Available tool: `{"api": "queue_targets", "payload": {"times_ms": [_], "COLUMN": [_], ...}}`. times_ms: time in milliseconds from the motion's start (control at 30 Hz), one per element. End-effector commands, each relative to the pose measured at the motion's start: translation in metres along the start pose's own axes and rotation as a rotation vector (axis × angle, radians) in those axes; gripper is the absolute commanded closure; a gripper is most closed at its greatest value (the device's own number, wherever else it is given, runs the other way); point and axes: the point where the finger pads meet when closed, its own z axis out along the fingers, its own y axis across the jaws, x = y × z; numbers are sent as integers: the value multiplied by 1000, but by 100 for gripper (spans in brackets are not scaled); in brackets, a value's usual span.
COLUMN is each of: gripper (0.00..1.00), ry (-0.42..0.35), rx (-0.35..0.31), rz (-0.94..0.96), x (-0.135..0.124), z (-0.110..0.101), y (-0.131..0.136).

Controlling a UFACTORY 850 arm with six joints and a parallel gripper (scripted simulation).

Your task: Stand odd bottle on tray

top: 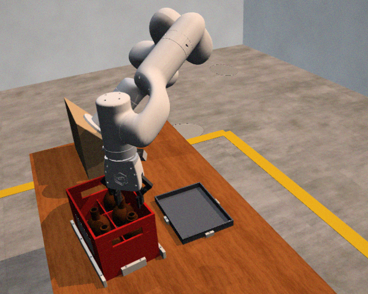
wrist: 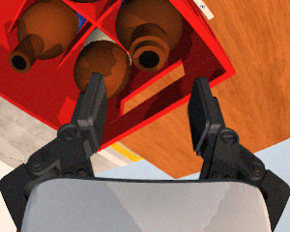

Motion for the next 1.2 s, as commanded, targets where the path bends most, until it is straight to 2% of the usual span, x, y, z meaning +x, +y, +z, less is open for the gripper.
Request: {"api": "queue_targets", "payload": {"times_ms": [0,533,1167], "gripper": [35,35,35], "ry": [-2,-2,-2], "rx": [-1,-1,-1], "rz": [-1,-1,-1], "x": [-1,-1,-1], "z": [5,17,18], "y": [0,0,0]}}
